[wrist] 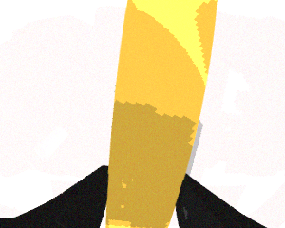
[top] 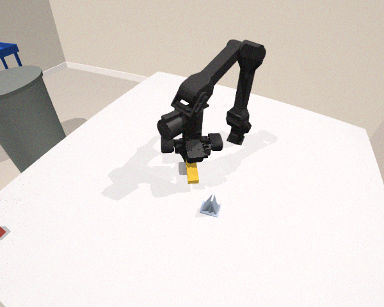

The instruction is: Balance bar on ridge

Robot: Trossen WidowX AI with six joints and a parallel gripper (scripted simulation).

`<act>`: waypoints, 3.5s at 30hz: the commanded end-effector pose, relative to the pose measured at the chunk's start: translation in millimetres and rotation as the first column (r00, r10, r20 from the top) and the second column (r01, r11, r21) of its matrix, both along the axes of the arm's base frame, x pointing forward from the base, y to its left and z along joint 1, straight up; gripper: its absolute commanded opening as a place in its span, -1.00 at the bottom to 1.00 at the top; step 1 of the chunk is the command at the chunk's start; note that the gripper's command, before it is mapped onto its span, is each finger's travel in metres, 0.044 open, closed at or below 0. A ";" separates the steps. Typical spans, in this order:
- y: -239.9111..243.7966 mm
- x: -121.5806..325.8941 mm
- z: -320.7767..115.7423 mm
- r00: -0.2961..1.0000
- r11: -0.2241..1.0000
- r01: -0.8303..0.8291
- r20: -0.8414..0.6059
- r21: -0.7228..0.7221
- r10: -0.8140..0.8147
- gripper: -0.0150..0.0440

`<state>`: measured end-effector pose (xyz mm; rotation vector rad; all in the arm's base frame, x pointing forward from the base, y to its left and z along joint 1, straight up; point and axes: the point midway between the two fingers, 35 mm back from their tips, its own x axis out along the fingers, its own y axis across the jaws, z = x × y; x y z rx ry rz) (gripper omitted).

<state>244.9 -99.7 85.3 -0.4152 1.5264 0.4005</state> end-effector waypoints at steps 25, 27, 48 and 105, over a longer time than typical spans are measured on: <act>2.1 -3.5 74.0 1.000 1.000 0.003 0.018 -0.003 -0.003 -0.49; 2.6 -4.6 78.7 1.000 1.000 0.003 0.018 -0.003 -0.003 -0.49; 32.9 50.0 89.9 0.925 0.925 -0.380 0.018 -0.011 0.380 -0.49; 153.2 114.4 63.4 0.374 0.374 -0.927 0.011 -0.024 0.927 -0.49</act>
